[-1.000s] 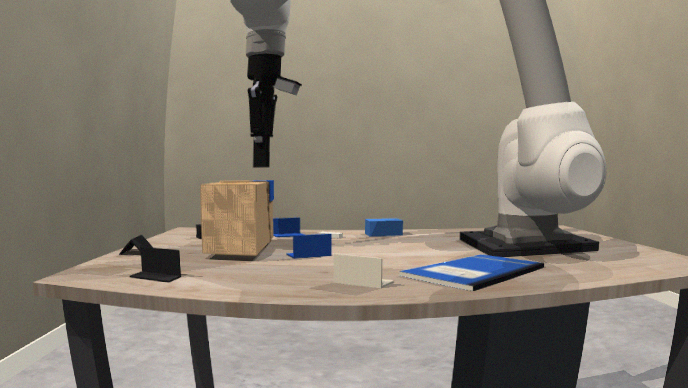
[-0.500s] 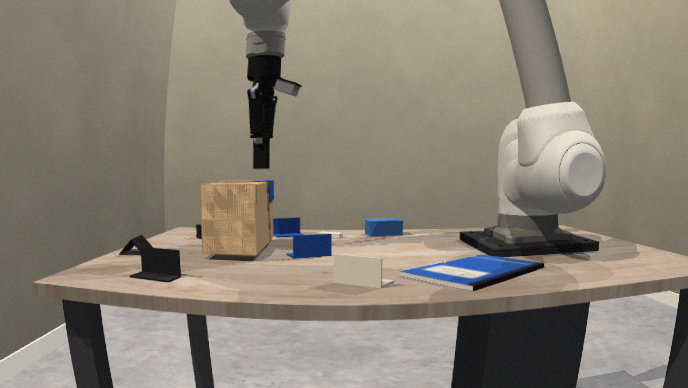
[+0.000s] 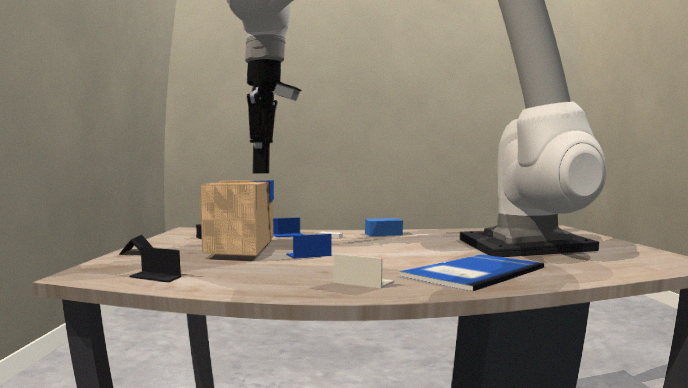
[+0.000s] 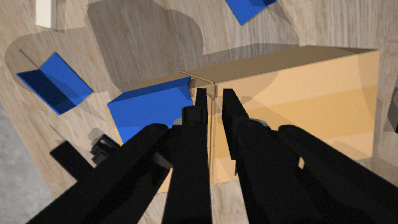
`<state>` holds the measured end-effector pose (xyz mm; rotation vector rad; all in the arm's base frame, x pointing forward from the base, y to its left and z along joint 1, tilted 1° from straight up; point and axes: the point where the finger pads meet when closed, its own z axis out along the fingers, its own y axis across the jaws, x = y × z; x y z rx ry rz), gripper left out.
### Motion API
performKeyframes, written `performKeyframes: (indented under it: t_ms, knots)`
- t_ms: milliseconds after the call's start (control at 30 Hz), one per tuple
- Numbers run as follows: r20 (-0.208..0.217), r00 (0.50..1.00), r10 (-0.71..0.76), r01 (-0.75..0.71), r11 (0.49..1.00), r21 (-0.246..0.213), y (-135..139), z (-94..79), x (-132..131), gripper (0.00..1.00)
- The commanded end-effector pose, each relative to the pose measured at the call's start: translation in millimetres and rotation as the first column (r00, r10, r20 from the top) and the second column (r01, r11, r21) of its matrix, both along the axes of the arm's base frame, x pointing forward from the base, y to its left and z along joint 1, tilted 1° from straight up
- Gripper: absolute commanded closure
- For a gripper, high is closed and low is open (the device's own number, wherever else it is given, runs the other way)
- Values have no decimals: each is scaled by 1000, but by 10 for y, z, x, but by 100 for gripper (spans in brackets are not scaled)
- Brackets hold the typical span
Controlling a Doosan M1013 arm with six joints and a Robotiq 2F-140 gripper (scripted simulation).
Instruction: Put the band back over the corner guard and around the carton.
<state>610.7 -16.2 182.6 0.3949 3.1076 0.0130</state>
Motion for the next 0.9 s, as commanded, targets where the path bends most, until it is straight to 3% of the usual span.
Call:
performKeyframes:
  t_ms: [0, 867]
  knots:
    - [1, 1000, 0, 0, 1000, 0, 1, -15, 3, 82]
    - [1, 1000, 0, 0, 1000, 0, 3, -124, 8, 82]
